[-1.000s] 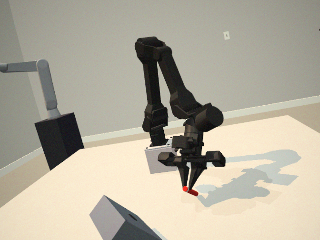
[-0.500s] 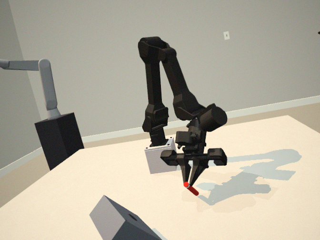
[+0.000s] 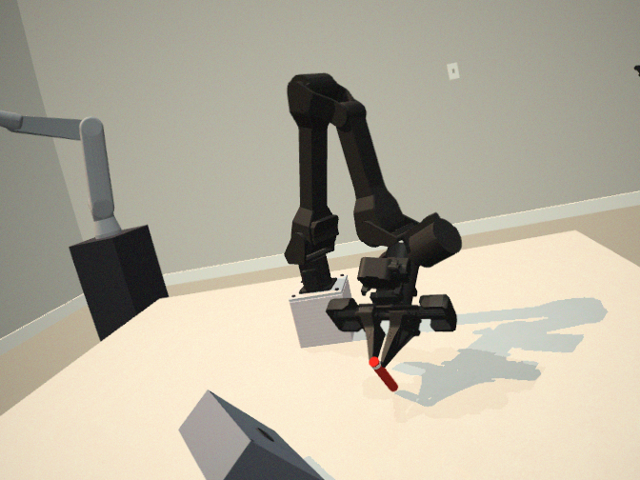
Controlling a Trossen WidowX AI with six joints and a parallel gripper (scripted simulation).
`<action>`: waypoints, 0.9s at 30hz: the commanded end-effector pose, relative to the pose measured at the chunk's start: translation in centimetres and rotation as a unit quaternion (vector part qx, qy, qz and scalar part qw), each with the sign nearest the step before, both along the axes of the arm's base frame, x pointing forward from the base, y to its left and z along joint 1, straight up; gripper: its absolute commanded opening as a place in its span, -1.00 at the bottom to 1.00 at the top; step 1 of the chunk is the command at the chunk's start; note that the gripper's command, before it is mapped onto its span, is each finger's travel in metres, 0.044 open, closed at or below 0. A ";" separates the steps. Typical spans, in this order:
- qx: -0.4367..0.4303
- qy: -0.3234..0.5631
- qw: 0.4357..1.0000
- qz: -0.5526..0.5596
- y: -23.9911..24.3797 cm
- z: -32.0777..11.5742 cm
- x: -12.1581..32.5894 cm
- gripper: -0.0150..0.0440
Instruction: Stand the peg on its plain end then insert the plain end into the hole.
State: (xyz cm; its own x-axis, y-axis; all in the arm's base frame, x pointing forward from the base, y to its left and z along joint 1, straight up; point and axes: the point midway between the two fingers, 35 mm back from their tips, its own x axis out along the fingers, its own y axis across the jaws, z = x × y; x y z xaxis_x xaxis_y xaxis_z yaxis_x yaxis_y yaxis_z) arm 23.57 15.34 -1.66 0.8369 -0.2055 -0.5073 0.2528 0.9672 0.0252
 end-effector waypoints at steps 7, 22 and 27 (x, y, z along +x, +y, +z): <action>-0.016 -0.037 0.999 -0.002 -0.2 -0.3 -0.9 -0.33; -0.033 -0.100 0.994 -0.003 0.0 -0.4 -1.9 -0.33; -0.039 -0.121 0.992 -0.004 0.1 -0.5 -2.2 -0.33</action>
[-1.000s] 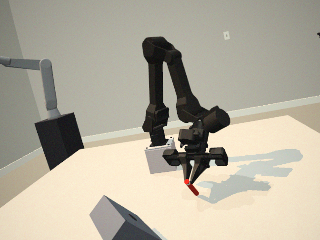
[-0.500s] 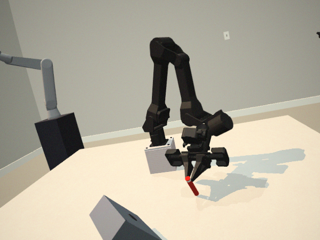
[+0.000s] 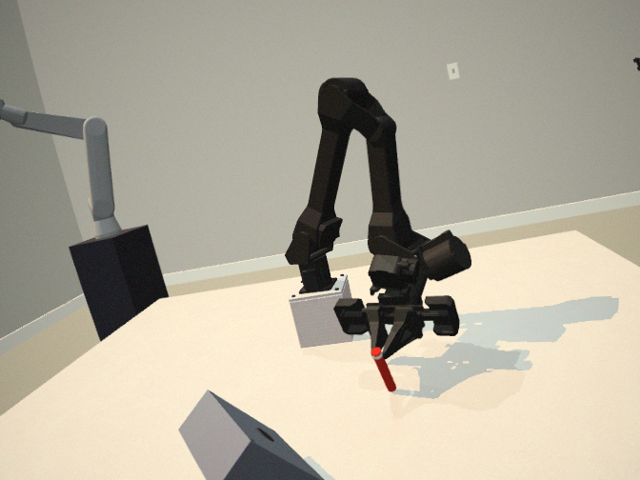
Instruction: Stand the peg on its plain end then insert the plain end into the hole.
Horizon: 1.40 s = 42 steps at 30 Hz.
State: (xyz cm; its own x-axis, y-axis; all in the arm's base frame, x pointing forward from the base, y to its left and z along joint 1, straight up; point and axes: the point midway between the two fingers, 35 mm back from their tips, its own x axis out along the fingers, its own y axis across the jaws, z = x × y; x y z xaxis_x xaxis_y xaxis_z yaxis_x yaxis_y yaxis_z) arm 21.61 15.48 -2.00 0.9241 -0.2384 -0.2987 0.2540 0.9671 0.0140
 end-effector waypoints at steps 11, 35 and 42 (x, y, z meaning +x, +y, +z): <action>-0.017 -0.057 0.998 -0.001 0.1 -0.4 -0.9 -0.33; -0.023 -0.063 0.998 0.000 0.0 -0.8 -1.2 -0.33; -0.022 -0.063 0.998 0.000 -0.1 -0.9 -1.2 -0.33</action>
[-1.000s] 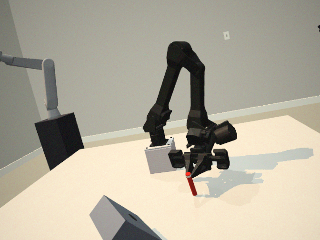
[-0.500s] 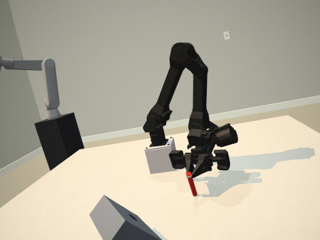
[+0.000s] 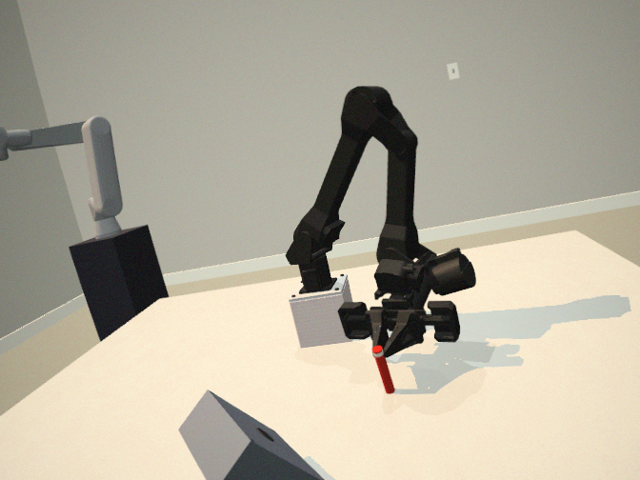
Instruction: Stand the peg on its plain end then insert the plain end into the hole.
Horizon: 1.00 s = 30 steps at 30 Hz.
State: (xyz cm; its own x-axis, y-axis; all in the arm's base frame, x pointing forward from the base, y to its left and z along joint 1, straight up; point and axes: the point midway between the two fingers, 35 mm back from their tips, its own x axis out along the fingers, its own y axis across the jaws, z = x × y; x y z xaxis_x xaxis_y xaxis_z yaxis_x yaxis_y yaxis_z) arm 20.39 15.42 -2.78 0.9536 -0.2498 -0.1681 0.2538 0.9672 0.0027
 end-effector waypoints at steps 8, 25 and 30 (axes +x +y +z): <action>-0.005 0.000 1.000 0.000 -0.2 -0.1 -0.3 -0.33; -0.011 -0.006 1.000 -0.002 -0.7 -0.3 -1.0 -0.33; -0.012 -0.008 1.000 -0.003 -0.8 -0.3 -1.1 -0.33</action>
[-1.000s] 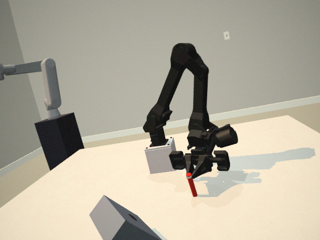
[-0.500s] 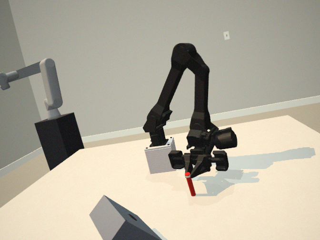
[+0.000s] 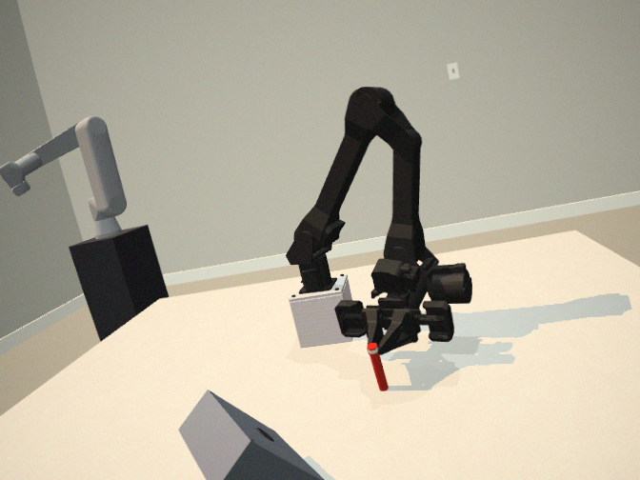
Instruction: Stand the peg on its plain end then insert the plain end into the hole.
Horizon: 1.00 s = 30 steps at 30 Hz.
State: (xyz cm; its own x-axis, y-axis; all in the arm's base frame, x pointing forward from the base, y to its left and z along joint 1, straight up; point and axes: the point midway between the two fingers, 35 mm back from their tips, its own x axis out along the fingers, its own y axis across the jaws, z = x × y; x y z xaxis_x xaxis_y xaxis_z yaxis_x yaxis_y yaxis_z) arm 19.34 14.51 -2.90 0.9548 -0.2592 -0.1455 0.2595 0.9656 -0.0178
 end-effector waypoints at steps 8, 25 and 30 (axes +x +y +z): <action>-0.001 -0.002 1.000 0.000 -0.2 -0.2 -0.4 -0.33; -0.002 -0.007 1.000 -0.001 -0.7 -0.3 -1.0 -0.33; -0.002 -0.008 1.000 -0.001 -0.8 -0.3 -1.2 -0.33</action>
